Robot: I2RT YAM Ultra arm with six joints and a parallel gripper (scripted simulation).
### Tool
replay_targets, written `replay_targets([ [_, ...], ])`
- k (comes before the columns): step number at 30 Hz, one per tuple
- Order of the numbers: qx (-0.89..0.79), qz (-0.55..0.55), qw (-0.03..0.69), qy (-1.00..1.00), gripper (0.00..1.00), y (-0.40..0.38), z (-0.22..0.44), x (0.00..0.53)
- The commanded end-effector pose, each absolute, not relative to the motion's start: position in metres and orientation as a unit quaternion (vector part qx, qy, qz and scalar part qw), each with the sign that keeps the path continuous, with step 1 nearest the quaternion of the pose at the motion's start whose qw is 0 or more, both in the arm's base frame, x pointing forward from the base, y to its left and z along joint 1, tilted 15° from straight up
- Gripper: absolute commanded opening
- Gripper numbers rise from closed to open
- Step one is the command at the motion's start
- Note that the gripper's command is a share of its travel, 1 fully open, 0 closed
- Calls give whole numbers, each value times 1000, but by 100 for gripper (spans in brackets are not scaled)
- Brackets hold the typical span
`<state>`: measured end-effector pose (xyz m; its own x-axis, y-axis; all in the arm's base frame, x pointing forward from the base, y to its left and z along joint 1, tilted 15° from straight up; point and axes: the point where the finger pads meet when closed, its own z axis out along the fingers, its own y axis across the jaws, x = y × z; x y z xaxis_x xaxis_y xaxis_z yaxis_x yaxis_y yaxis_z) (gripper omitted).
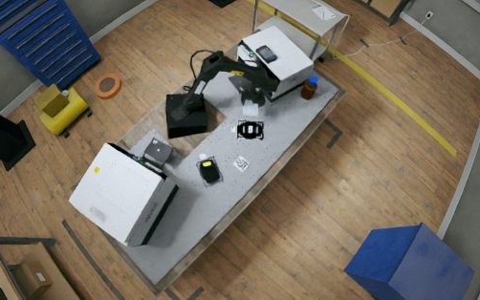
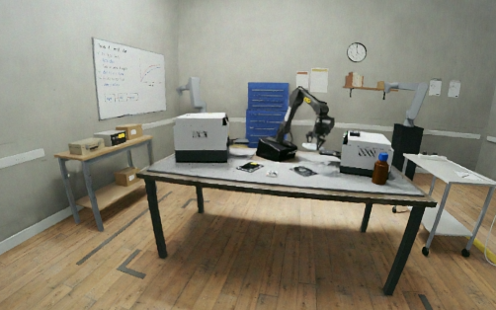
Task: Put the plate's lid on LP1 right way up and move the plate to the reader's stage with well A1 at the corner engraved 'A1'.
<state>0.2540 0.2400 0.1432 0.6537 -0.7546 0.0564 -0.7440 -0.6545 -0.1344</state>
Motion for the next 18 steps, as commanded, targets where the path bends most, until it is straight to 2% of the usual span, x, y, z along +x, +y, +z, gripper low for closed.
replay_targets([
  [1, -897, -49, 58, 435, 86, 234, 152, 262],
  [18, -883, -45, 51, 463, 86, 199, 144, 282],
])
